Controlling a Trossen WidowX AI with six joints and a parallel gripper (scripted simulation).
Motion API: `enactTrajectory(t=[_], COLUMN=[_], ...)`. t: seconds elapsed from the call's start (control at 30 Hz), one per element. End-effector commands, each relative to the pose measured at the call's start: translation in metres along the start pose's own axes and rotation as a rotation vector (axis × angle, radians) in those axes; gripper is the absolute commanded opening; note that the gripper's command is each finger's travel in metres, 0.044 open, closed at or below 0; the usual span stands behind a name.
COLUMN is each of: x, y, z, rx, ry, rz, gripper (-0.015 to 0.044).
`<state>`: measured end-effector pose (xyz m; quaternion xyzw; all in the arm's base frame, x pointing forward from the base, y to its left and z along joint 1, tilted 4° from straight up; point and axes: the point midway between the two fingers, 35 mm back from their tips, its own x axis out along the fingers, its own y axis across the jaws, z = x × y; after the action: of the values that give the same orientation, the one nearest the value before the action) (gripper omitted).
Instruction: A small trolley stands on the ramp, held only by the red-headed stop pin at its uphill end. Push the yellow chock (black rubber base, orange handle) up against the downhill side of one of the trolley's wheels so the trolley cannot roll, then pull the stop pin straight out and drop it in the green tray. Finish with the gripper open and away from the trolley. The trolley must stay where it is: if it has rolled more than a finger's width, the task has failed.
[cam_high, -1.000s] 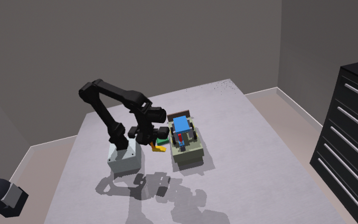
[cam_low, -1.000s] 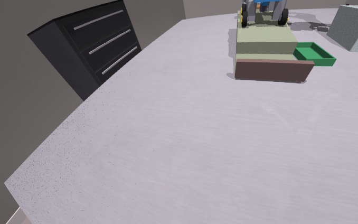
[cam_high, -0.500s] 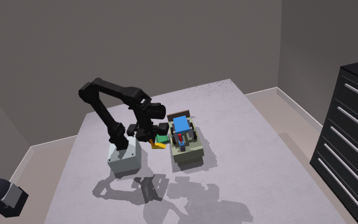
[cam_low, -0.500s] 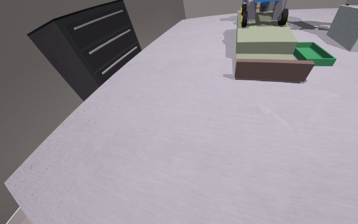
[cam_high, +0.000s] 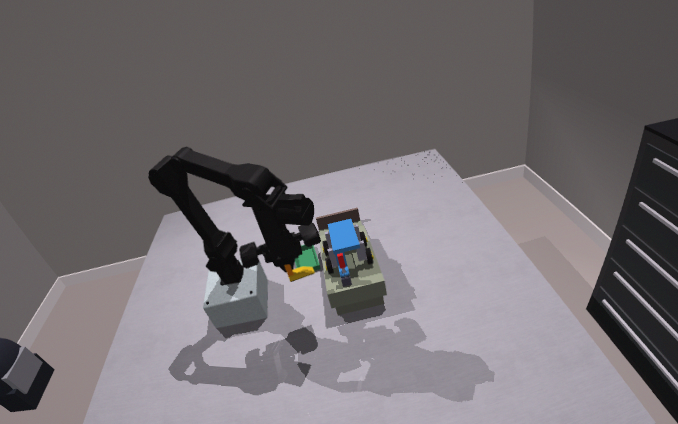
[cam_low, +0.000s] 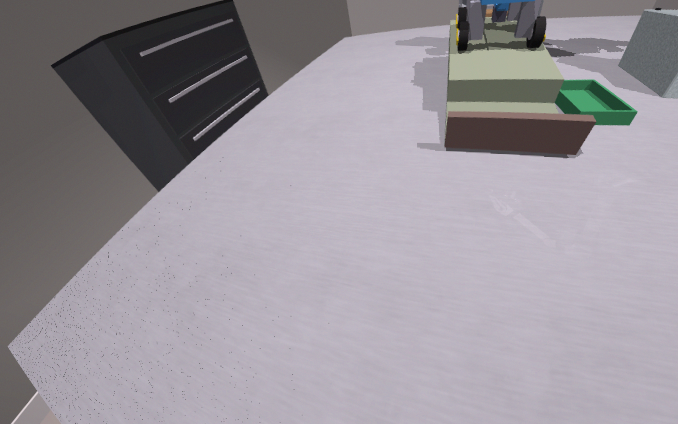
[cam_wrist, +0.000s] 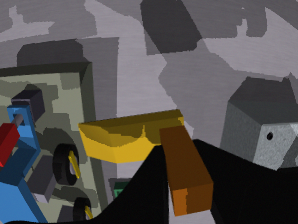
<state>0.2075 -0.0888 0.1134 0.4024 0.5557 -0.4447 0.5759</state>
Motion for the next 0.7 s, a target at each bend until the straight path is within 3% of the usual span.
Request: enactTrajectory(t=[0.0,0.67], x=[-0.0004,-0.0004], y=[-0.0003,-0.0003], z=[0.0001,0.0001], rx=[-0.156,-0.737], ry=[0.0,0.001], rz=[-0.003,-0.003], gripper=[0.0,0.0])
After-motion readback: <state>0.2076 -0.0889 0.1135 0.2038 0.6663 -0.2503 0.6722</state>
